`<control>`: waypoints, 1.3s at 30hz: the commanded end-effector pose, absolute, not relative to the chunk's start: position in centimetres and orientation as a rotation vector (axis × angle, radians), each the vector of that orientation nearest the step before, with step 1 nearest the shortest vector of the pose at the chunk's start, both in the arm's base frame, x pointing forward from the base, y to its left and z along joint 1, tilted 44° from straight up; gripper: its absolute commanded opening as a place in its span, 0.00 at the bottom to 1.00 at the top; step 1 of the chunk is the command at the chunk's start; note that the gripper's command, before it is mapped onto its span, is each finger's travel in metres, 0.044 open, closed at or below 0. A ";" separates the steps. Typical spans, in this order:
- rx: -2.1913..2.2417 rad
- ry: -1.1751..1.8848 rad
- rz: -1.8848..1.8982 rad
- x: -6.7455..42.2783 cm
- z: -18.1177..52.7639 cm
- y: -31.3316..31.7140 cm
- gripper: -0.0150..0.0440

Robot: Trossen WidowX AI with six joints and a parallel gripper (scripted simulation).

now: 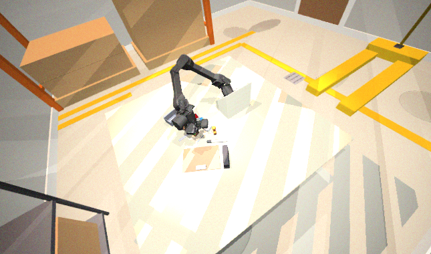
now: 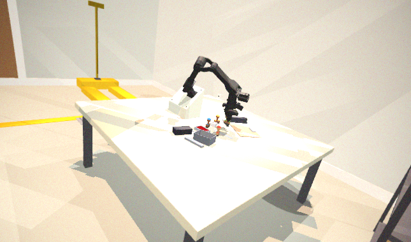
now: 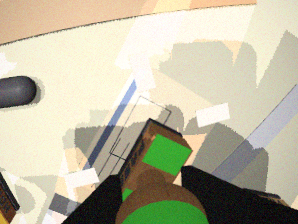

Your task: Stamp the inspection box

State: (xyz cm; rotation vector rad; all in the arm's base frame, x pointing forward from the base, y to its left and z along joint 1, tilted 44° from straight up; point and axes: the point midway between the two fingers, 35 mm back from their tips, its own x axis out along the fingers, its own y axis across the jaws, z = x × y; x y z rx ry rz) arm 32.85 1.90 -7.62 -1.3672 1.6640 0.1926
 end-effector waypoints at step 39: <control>-1.372 1.661 0.190 33.0 -9.6 -0.2 0.25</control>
